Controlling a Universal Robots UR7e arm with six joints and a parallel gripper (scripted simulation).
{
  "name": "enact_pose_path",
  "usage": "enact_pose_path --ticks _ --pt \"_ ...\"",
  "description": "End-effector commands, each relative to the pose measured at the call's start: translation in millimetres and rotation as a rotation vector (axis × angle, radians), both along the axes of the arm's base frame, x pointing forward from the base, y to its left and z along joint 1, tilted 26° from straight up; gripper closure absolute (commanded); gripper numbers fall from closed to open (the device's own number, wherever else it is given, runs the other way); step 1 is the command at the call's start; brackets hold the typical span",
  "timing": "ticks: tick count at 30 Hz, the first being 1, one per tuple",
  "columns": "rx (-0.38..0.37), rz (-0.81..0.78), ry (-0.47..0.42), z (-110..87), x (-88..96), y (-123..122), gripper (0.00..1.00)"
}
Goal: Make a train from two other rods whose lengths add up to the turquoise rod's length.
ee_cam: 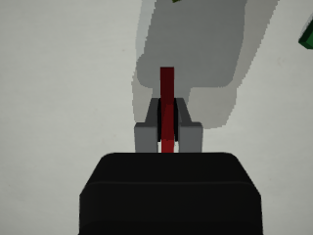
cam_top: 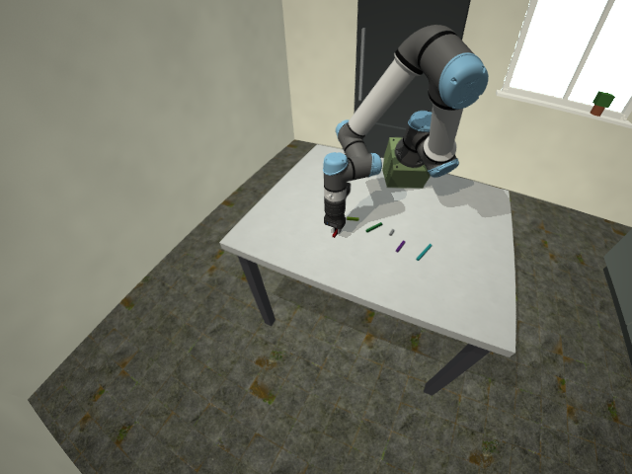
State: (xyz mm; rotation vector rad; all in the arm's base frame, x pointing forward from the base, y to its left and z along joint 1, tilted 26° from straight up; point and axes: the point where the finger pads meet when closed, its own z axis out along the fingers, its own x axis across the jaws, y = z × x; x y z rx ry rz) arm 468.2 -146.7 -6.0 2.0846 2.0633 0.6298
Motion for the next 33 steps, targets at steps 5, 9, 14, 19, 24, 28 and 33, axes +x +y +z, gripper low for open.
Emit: enact_pose_path --ticks 5,9,14,19,24,28,33 --pt "-0.001 0.0 -0.001 16.3 -6.5 -3.7 0.76" --pt "-0.001 0.0 -0.001 27.5 -11.3 -6.0 0.76" --pt "-0.001 0.0 -0.001 45.0 -18.9 -9.7 0.76" --pt "-0.001 0.0 -0.001 66.8 -28.2 -14.2 0.76" --pt "-0.001 0.0 -0.001 82.8 -35.1 -17.6 0.76" --pt "-0.001 0.0 -0.001 86.6 -36.8 -18.4 0.76" --pt "-0.001 0.0 -0.001 89.9 -38.2 -19.0 0.76"
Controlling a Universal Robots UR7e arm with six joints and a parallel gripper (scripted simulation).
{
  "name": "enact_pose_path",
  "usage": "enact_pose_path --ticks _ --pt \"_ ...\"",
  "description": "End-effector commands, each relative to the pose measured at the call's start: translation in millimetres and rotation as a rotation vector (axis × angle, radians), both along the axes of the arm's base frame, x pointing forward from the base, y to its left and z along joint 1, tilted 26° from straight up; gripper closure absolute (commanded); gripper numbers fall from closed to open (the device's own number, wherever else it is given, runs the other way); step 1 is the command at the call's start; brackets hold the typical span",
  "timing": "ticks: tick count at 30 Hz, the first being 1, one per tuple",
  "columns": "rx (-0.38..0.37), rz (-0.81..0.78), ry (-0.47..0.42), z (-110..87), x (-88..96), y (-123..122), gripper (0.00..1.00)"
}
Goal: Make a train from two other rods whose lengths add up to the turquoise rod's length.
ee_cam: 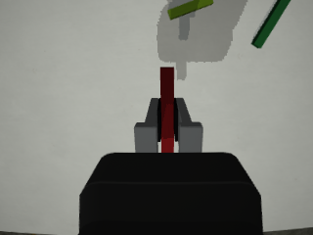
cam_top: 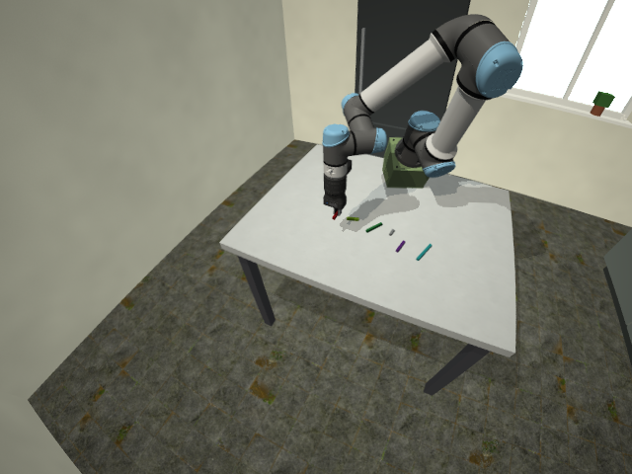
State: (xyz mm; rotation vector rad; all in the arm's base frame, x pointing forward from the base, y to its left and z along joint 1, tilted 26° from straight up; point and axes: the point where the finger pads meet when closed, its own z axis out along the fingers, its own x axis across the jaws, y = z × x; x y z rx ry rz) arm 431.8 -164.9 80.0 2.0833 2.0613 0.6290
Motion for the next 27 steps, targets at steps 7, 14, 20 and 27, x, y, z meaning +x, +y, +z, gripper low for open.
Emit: enact_pose_path --ticks 7,14,20,27 --pt "0.001 0.001 0.0 3.8 -1.8 -0.9 0.76" --pt "0.003 -0.006 0.003 7.1 -2.3 15.8 0.76" --pt "0.014 -0.035 0.013 18.2 -11.3 86.7 0.76" --pt "0.026 -0.062 0.017 24.2 -27.4 145.6 0.76"
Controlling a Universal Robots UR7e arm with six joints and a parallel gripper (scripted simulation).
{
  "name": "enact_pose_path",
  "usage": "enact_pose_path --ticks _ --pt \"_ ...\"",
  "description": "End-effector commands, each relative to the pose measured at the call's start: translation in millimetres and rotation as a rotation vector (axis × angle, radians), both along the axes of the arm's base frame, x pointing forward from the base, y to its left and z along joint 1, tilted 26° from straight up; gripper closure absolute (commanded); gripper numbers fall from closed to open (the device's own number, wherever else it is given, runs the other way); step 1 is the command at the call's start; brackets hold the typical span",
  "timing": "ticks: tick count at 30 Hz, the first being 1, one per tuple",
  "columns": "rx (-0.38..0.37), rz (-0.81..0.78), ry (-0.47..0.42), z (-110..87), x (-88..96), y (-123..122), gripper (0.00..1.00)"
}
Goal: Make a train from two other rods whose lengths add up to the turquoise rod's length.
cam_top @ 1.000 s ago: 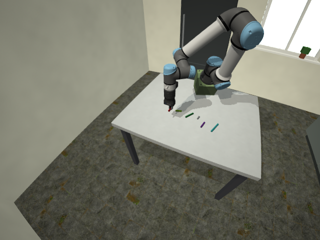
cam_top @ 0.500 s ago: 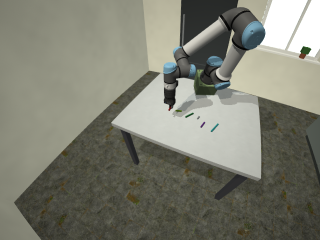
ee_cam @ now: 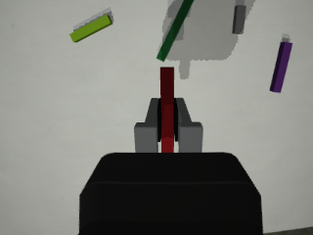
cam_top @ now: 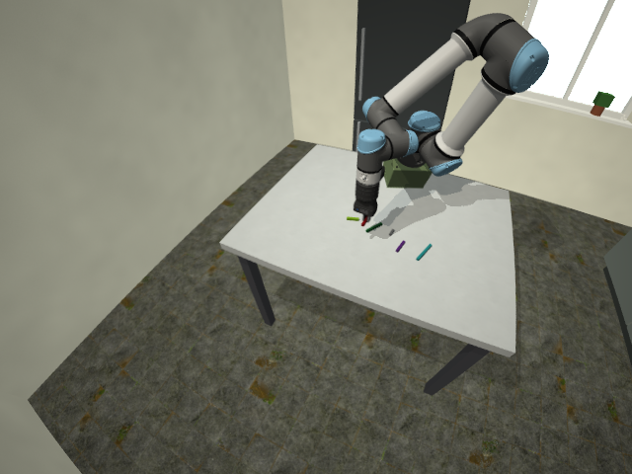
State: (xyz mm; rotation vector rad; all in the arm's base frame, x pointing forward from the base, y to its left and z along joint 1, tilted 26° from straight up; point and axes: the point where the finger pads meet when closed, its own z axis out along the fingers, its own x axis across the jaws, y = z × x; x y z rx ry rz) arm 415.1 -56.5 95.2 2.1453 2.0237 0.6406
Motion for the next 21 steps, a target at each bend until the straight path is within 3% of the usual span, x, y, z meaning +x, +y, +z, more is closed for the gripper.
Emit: enact_pose_path --ticks 1,4,7,21 --pt "-0.001 -0.022 0.002 9.0 -10.7 37.2 0.76" --pt "0.007 -0.037 0.002 10.7 -22.5 67.9 0.76" --pt "0.01 -0.043 0.002 11.2 -28.0 80.2 0.76" --pt "0.011 -0.044 0.002 11.2 -28.5 81.3 0.76"
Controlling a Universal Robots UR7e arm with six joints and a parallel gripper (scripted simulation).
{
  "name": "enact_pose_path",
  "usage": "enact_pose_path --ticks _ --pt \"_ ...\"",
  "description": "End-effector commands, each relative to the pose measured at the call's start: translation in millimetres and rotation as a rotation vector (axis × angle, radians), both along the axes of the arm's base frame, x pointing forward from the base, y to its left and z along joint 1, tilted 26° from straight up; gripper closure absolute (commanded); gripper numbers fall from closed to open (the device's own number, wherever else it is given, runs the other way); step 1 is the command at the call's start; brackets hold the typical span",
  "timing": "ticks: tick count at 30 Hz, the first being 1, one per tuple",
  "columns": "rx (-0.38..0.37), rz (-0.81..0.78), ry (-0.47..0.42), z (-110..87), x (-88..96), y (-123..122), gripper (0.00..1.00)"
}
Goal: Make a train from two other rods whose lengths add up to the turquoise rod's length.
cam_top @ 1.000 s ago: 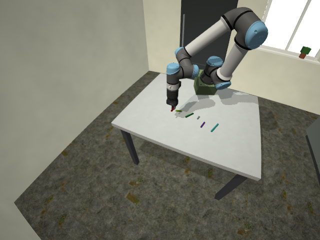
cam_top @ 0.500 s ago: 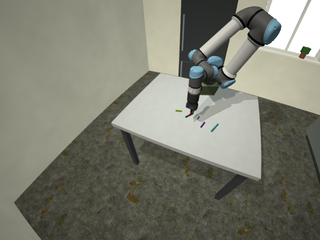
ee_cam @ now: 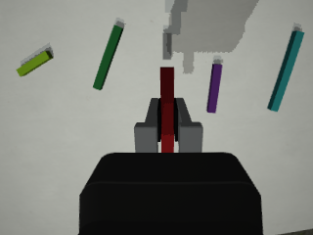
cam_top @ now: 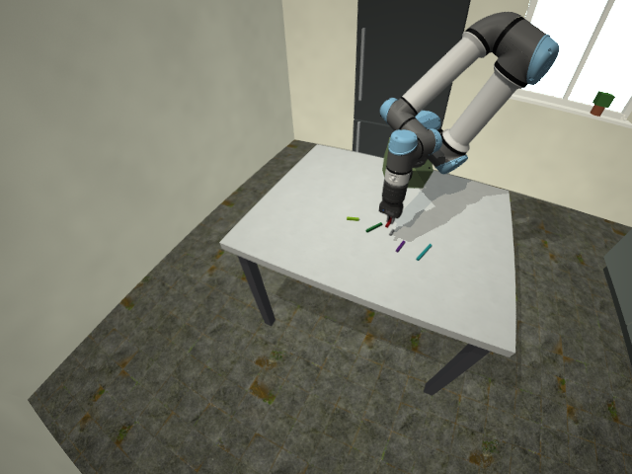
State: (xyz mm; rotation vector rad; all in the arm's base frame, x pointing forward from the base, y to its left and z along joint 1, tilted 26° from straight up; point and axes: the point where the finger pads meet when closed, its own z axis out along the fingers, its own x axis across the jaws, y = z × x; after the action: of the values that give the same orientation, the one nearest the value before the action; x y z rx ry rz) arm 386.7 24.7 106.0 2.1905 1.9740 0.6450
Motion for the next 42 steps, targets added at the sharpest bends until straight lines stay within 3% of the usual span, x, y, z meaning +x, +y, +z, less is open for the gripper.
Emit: enact_pose_path --ticks 1,14,29,42 --pt "0.0 -0.001 0.0 0.4 0.0 0.1 0.76" --pt "-0.001 -0.001 0.001 -11.1 5.2 2.6 0.76" --pt "-0.001 -0.001 0.001 -54.6 24.6 12.1 0.76" --pt "-0.001 -0.001 0.001 -76.3 34.2 16.9 0.76"
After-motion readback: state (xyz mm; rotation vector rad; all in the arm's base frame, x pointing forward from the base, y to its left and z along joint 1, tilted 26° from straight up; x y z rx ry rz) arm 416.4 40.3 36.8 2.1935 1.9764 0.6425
